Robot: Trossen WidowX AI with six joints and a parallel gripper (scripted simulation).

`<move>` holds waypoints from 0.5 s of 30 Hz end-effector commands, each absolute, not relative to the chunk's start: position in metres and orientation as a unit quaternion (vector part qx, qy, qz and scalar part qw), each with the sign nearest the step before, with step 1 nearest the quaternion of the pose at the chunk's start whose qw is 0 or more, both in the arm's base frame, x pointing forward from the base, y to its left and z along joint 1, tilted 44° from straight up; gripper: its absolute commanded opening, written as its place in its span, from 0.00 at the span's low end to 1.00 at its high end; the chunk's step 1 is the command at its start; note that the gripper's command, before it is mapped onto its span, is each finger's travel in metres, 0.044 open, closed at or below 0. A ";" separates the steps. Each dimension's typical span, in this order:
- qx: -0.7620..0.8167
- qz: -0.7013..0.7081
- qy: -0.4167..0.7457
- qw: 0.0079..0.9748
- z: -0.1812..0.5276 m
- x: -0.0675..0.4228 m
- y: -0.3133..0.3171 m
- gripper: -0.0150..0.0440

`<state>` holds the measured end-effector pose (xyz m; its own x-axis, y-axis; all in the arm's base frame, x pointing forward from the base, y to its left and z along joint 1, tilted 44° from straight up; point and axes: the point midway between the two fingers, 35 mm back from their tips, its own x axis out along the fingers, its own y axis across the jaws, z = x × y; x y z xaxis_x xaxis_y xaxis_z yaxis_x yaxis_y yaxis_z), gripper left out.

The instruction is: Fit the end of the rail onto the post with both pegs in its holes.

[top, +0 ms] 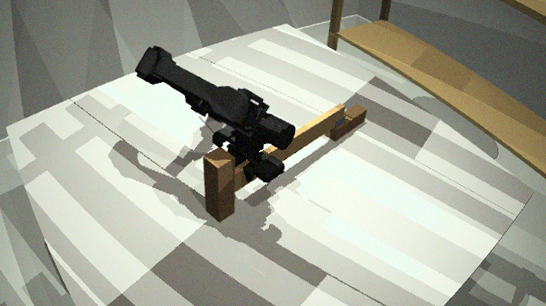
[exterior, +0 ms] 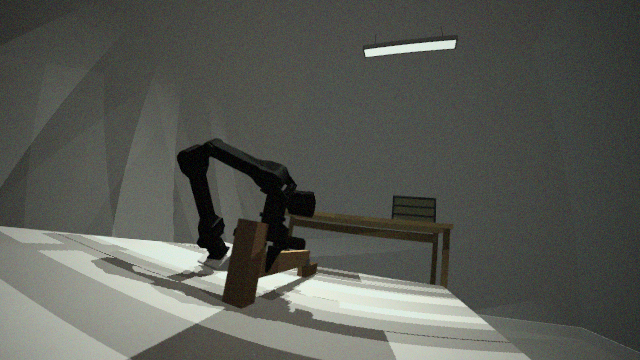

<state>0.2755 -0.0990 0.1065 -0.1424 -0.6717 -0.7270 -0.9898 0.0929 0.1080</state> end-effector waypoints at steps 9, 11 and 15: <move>-0.600 0.305 0.692 0.260 0.106 0.275 -0.099 0.92; -0.600 0.305 0.692 0.260 0.106 0.275 -0.099 1.00; -0.600 0.305 0.692 0.260 0.106 0.275 -0.099 1.00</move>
